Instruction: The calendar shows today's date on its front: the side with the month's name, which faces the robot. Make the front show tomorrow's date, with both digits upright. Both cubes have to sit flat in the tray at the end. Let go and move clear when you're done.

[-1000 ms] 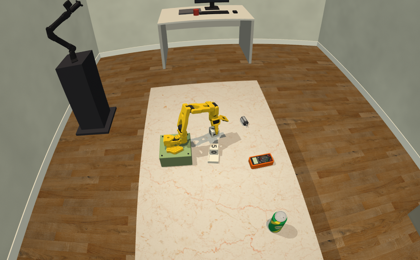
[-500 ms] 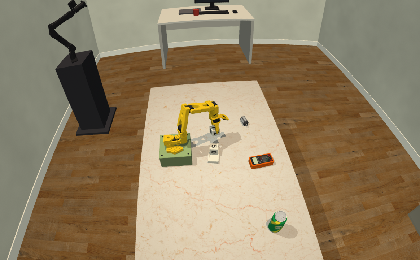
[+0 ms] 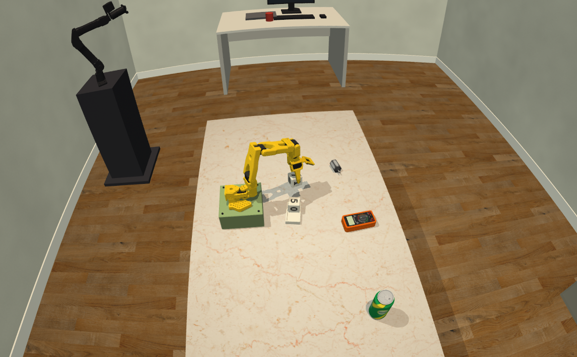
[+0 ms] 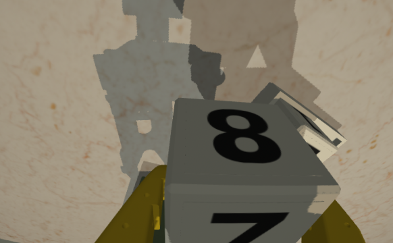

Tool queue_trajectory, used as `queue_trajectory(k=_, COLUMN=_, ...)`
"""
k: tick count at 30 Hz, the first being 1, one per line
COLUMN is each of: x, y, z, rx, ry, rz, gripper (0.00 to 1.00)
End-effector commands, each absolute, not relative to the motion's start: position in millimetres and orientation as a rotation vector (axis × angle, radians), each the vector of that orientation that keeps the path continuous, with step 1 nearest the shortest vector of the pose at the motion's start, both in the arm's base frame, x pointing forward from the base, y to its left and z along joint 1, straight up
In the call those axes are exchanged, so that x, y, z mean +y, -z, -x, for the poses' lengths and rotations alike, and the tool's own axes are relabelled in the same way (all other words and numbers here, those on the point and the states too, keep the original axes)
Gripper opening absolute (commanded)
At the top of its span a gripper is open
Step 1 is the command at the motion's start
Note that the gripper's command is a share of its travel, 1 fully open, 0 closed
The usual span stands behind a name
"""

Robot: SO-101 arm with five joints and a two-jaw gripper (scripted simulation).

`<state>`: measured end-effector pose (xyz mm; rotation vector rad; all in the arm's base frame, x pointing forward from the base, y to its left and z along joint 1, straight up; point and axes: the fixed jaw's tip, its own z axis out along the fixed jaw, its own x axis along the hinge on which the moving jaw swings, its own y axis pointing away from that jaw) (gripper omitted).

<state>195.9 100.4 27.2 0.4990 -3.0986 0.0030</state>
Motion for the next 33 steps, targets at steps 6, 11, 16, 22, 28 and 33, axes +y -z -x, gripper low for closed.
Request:
queue_trajectory(k=6, x=104, y=-34, z=-198, rx=-3.126, ry=0.011, rz=-0.501, gripper=0.00)
queue_trajectory(k=11, x=100, y=-34, z=-200, rx=-3.131, ry=0.011, rz=-0.471, gripper=0.00)
queue_trajectory(k=16, x=83, y=-34, z=-205, rx=-3.147, ry=0.010, rz=-0.348, gripper=0.00)
queue_trajectory(k=22, x=59, y=-34, z=-211, rx=-3.162, ry=0.007, rz=-0.171, gripper=0.00)
queue_trajectory(k=28, x=11, y=-34, z=-214, rx=-3.161, ry=0.003, rz=0.188, gripper=0.00)
queue_trajectory(k=33, x=-32, y=-34, z=-207, rx=-3.125, ry=-0.001, rz=0.512, gripper=0.00)
